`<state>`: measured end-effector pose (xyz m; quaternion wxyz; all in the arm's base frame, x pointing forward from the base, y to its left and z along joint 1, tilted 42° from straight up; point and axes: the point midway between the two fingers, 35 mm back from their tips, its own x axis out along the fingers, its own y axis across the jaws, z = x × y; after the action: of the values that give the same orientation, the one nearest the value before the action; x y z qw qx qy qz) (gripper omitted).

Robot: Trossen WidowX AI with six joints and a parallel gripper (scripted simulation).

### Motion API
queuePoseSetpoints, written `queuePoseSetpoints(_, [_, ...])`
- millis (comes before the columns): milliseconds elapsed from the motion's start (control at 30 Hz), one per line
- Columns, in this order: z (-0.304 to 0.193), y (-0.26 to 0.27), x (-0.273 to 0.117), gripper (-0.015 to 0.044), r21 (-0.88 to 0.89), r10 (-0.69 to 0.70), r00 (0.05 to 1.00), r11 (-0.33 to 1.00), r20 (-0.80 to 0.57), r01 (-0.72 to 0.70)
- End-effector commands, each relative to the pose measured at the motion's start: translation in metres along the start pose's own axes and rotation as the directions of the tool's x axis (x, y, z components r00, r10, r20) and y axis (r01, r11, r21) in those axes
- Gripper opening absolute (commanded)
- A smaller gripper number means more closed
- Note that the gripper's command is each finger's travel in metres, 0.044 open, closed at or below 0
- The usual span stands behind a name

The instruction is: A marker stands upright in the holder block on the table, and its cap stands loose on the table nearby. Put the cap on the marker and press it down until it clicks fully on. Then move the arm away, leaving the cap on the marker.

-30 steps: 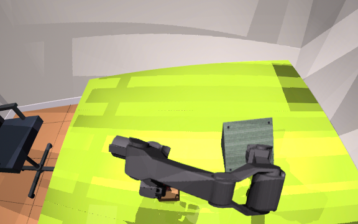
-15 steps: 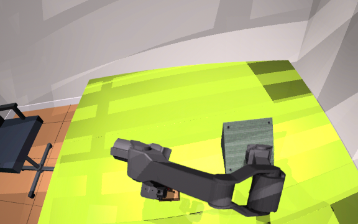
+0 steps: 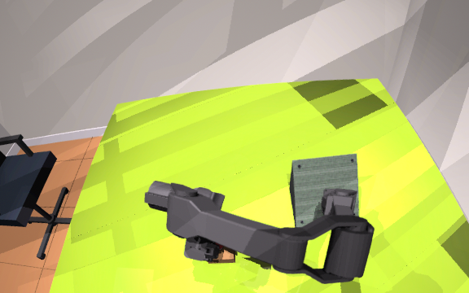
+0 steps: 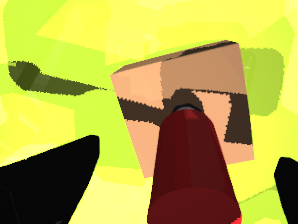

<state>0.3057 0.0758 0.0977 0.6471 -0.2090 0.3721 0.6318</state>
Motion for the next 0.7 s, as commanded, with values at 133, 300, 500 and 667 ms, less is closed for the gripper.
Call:
queuePoseSetpoints(133, [0.000,-0.003,-0.044,0.0440,0.001,-0.001,1.000,1.000,-0.004,0.001])
queuePoseSetpoints(300, [-0.001,0.000,-0.075,0.0440,0.001,0.000,1.000,1.000,-0.003,0.000])
queuePoseSetpoints(500, [-0.002,0.000,-0.072,0.0309,0.325,0.001,1.000,0.946,-0.006,0.001])
queuePoseSetpoints(667, [-0.003,-0.001,-0.068,0.0177,0.723,0.001,1.000,0.691,-0.006,0.004])
